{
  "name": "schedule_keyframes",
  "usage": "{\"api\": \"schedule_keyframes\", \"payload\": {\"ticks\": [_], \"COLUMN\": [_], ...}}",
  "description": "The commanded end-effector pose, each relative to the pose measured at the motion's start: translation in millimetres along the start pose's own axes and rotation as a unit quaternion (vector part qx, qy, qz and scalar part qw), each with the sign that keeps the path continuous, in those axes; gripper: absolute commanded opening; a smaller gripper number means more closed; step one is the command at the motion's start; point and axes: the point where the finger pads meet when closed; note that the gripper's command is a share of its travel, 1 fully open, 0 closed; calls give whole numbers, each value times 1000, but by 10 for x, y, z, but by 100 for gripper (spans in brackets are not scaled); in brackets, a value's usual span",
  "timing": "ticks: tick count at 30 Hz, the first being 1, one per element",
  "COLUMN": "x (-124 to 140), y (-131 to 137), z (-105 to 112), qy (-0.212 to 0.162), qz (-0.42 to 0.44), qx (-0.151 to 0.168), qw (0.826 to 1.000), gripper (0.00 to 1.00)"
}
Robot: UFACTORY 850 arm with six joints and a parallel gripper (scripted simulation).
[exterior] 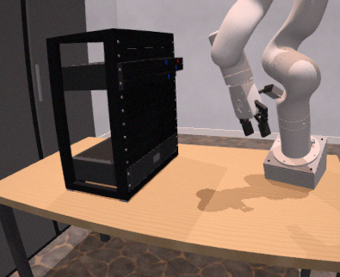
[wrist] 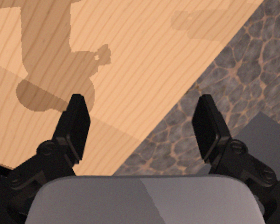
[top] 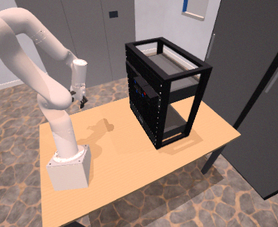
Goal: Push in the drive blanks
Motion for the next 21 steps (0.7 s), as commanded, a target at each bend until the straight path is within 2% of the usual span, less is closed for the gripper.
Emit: {"api": "schedule_keyframes", "payload": {"ticks": [1, 9, 11, 16, 21], "x": [-5, -1, -1, 16, 45], "y": [0, 3, 3, 5, 3], "z": [-5, -11, -11, -8, 2], "qy": [-1, -3, -3, -4, -5], "qz": [-61, -182, -182, -260, -339], "qx": [16, 50, 50, 73, 99], "qw": [998, 982, 982, 963, 936], "gripper": [100, 100, 100, 100, 100]}}
Point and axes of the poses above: the point where the finger pads meet when closed, its own z axis back along the fingers, its own y axis across the jaws, x = y × z, and after that the axes turned 9 degrees about z, right-handed
